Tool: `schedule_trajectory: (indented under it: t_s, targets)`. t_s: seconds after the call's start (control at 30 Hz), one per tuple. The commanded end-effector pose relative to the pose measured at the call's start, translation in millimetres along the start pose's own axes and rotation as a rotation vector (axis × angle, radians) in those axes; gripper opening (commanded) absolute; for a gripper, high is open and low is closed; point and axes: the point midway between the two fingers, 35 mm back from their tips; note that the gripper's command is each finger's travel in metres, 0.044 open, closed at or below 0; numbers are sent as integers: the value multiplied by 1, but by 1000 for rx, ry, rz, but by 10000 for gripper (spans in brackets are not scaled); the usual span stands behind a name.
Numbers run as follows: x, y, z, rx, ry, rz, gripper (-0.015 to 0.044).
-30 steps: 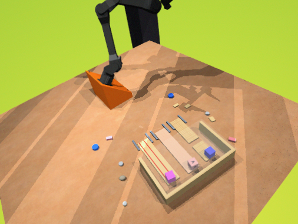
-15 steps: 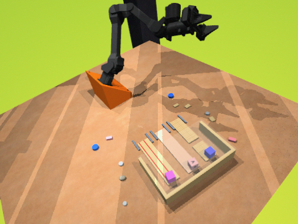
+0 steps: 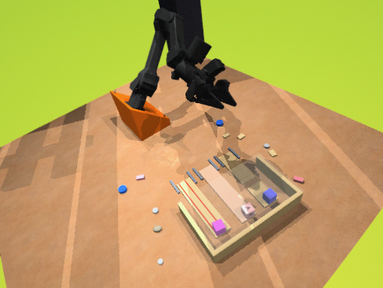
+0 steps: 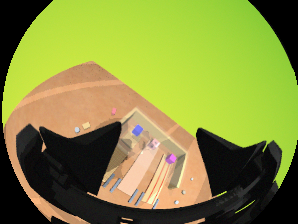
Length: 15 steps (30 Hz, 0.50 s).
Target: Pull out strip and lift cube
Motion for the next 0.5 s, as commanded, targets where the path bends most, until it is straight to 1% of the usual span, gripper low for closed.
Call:
schedule_trajectory:
  t_s: [0.0, 0.1, 0.17, 0.47]
  targets:
    - [-60, -13, 19, 57, 127, -199, 400]
    - [-106, -16, 44, 104, 213, -412, 400]
    - [-123, -15, 56, 124, 240, -517, 400]
    - [-125, -15, 58, 126, 242, -530, 400]
Point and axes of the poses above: the point midway between the two fingers, 35 mm back from their tips, its own z axis back along the fingers, its own y axis across the jaws, x = y × z, and after that the axes turned 13 degrees about z, right-handed
